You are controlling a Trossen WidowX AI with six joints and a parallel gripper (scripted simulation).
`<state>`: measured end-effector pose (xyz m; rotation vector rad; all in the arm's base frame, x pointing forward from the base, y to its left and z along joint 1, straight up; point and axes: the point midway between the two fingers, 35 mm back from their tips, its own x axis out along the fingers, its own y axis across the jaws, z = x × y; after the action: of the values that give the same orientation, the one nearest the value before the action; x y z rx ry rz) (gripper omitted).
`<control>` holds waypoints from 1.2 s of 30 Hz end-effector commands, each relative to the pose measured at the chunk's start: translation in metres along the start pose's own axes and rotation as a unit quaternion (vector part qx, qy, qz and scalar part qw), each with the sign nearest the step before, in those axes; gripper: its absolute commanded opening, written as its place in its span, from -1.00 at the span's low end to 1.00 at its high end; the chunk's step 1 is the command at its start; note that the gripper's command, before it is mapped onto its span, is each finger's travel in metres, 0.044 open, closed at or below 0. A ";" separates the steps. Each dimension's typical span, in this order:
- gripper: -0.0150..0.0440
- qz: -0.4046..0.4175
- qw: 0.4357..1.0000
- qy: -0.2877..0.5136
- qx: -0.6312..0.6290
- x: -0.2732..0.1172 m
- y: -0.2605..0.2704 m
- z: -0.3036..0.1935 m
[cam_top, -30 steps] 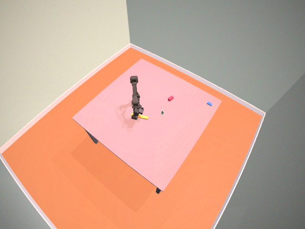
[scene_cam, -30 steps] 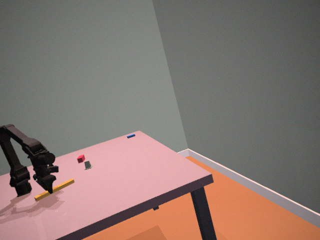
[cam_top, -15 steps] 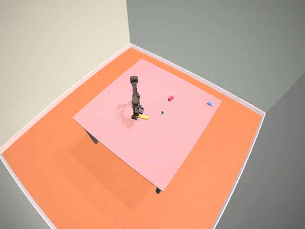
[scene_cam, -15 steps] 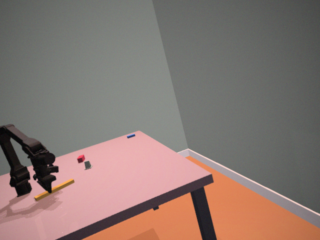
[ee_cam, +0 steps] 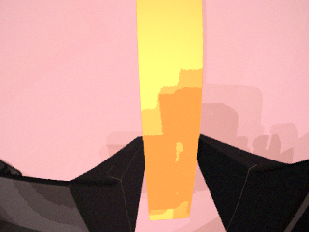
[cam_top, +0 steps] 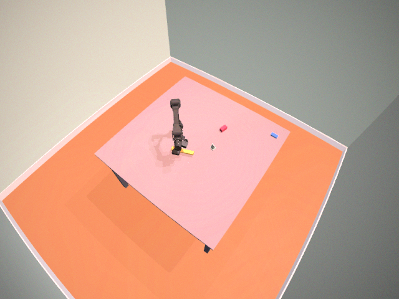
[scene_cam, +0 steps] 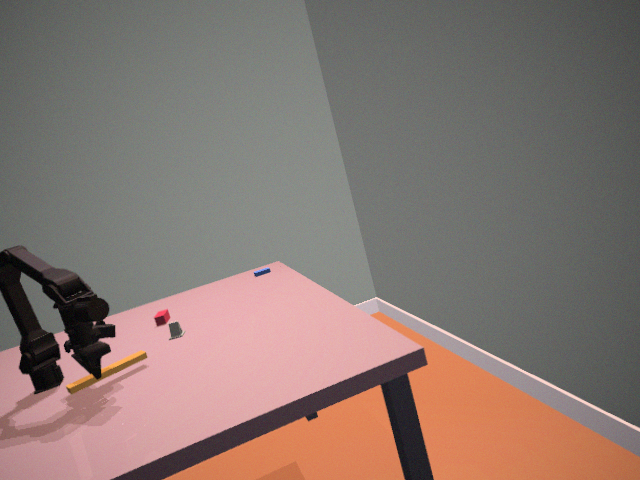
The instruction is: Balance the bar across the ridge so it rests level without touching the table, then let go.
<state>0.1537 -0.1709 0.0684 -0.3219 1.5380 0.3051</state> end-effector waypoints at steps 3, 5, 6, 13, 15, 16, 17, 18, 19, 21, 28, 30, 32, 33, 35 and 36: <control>-0.49 -0.005 1.000 -0.001 -0.001 -0.016 -0.002 0.000; -0.49 -0.005 1.000 -0.001 -0.001 -0.021 -0.002 0.000; -0.49 -0.005 1.000 -0.001 -0.002 -0.024 -0.002 0.000; -0.49 -0.005 1.000 -0.001 -0.002 -0.042 -0.001 0.000; -0.49 -0.005 1.000 -0.001 -0.002 -0.047 -0.001 0.000; -0.49 -0.005 1.000 0.000 -0.003 -0.050 0.000 0.000; -0.49 -0.005 1.000 0.000 -0.003 -0.052 0.000 0.000; -0.49 -0.005 1.000 0.000 -0.003 -0.055 0.000 0.000; -0.49 -0.005 1.000 0.000 -0.003 -0.057 0.001 0.000; -0.49 -0.005 1.000 0.000 -0.003 -0.062 0.001 -0.001; -0.49 -0.005 1.000 0.000 -0.007 -0.074 0.003 0.001; -0.49 -0.005 1.000 0.000 -0.017 -0.074 0.002 0.006; -0.49 -0.005 1.000 0.000 -0.028 -0.075 0.002 0.012; -0.49 -0.005 0.999 -0.001 -0.033 -0.075 0.002 0.015; -0.49 -0.005 0.999 -0.001 -0.044 -0.076 0.001 0.021; -0.49 -0.005 0.999 -0.001 -0.049 -0.076 0.001 0.024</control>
<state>0.1675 -0.1619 0.1454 -0.3890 1.5194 0.3472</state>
